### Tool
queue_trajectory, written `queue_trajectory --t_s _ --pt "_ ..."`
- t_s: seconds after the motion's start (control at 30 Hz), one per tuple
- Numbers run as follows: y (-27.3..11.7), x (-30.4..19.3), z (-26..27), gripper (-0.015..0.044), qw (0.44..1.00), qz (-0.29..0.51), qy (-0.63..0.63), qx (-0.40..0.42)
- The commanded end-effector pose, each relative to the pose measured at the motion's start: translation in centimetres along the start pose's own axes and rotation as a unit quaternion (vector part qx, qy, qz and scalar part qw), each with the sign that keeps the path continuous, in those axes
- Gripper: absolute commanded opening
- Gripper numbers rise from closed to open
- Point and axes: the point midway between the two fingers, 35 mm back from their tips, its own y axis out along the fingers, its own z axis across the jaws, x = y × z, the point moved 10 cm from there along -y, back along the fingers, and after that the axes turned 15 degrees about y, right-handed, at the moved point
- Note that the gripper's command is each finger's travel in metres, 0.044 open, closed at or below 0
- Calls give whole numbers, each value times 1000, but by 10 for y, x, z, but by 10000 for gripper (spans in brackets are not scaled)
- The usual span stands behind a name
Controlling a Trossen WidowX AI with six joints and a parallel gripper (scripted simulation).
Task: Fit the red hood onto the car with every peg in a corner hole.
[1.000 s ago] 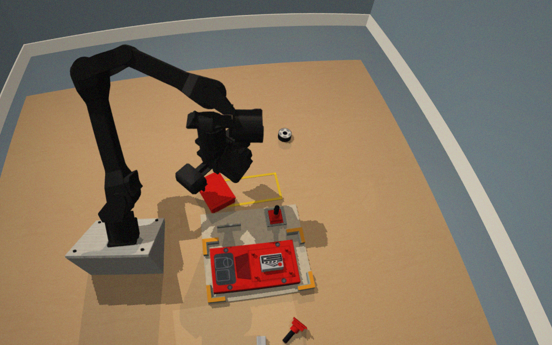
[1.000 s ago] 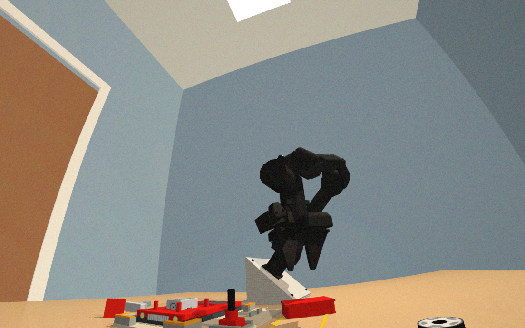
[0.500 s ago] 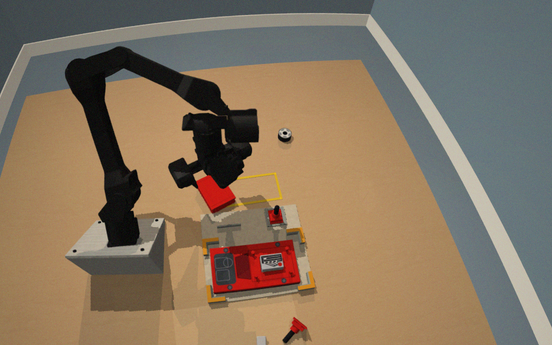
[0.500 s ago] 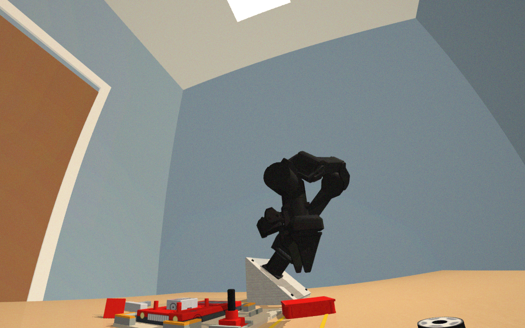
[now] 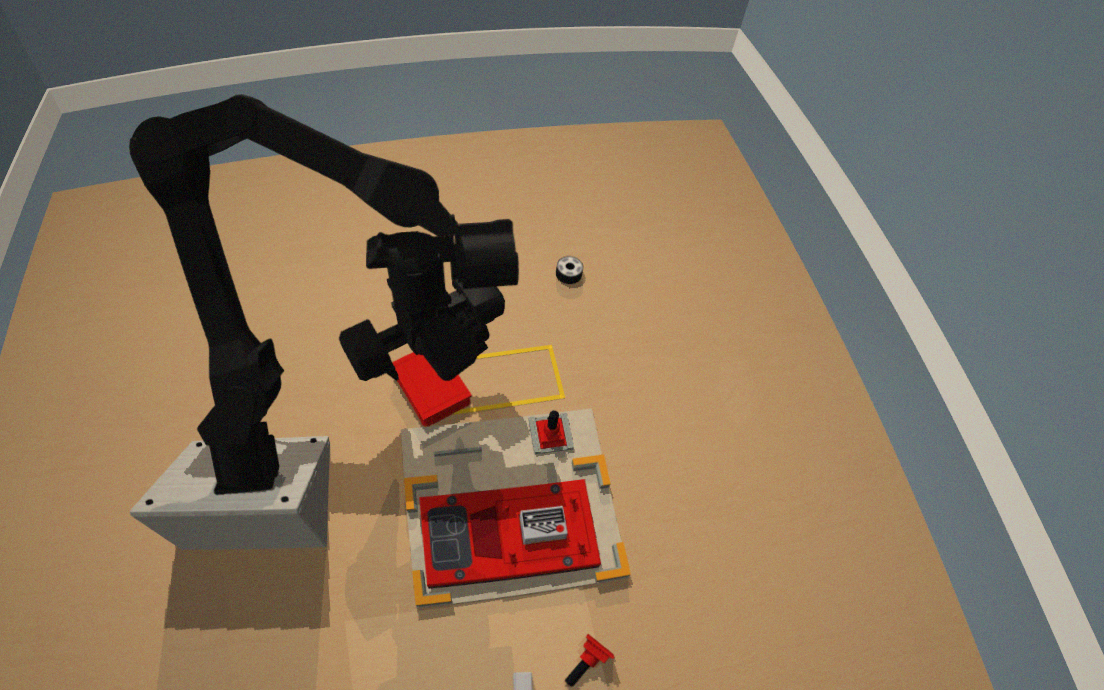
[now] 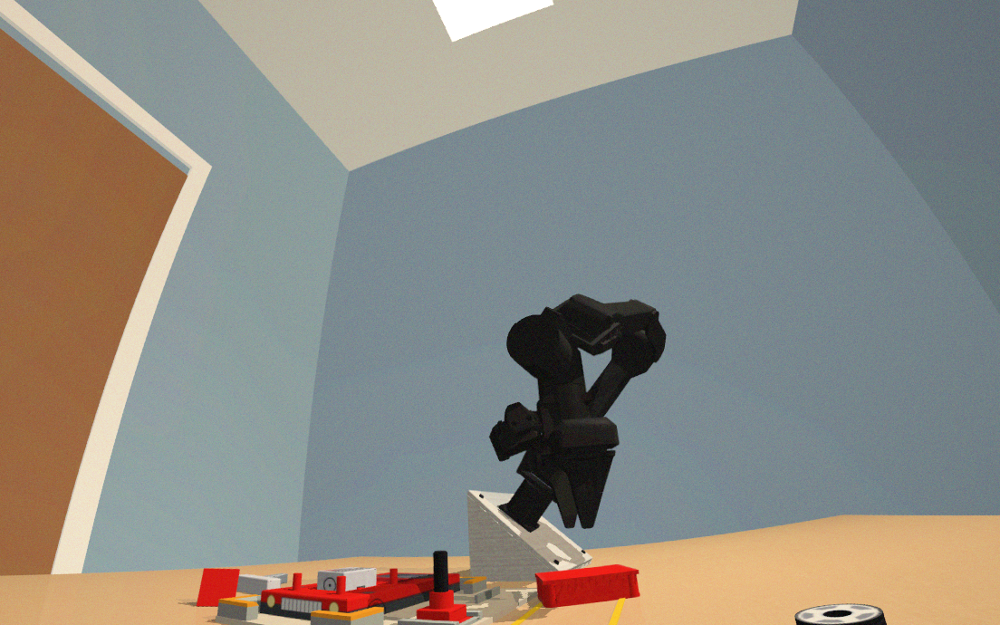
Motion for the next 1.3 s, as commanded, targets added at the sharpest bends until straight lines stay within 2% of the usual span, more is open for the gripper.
queue_trajectory --t_s 0.0,1.27 --pt "4 0 -1 440 1000 2 3 -1" --pt "34 0 0 440 1000 3 3 -1"
